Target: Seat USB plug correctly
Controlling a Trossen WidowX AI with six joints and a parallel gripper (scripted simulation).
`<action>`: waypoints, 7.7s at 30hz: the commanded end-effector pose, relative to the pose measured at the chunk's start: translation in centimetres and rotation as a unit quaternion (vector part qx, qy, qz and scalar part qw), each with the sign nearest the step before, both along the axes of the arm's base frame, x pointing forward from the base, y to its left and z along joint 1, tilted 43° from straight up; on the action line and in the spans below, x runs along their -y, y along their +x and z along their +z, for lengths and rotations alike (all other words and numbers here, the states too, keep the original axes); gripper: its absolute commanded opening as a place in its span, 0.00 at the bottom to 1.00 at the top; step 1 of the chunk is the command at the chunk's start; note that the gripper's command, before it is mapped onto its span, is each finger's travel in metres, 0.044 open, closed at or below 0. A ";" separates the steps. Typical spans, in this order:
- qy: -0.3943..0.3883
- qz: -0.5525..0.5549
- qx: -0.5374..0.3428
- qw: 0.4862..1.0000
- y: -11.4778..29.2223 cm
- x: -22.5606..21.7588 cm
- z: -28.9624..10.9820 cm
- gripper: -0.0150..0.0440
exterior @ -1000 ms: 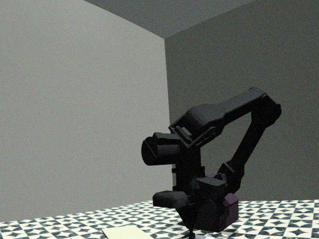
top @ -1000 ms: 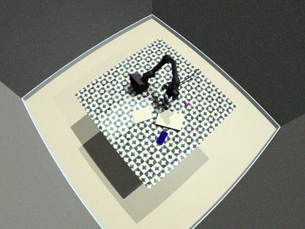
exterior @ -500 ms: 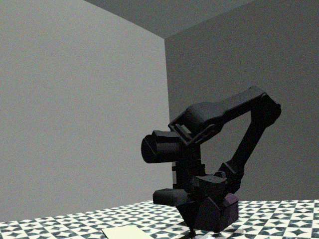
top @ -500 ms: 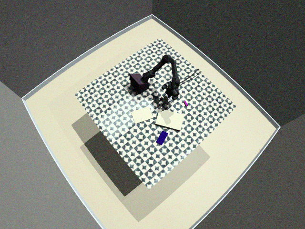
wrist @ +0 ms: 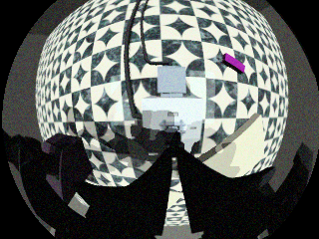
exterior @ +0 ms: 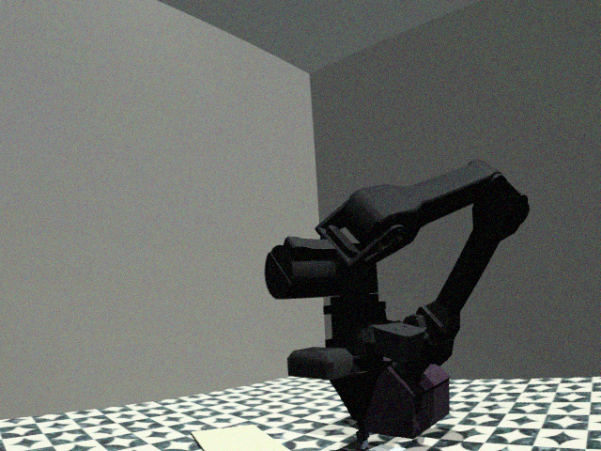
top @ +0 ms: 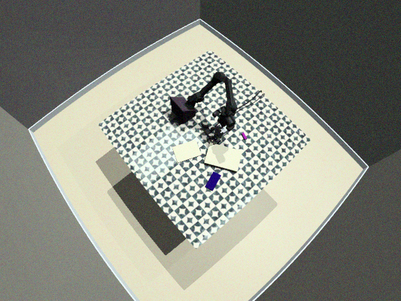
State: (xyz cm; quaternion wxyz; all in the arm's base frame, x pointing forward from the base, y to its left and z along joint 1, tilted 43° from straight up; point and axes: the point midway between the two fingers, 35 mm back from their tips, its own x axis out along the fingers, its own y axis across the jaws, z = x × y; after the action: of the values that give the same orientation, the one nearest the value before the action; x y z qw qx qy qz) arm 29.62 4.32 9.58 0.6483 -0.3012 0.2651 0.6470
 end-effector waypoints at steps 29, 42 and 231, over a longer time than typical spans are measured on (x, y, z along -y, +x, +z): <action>0.001 -0.061 -0.055 0.997 0.0 0.9 0.9 0.25; 0.005 -0.186 -0.171 0.968 0.0 0.9 0.9 0.25; 0.023 -0.717 -0.697 -0.010 0.1 -0.1 0.6 0.25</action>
State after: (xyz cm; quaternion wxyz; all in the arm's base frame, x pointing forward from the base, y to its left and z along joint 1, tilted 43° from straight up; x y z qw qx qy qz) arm 29.64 4.32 10.15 -0.2832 -0.6561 -0.6510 0.2559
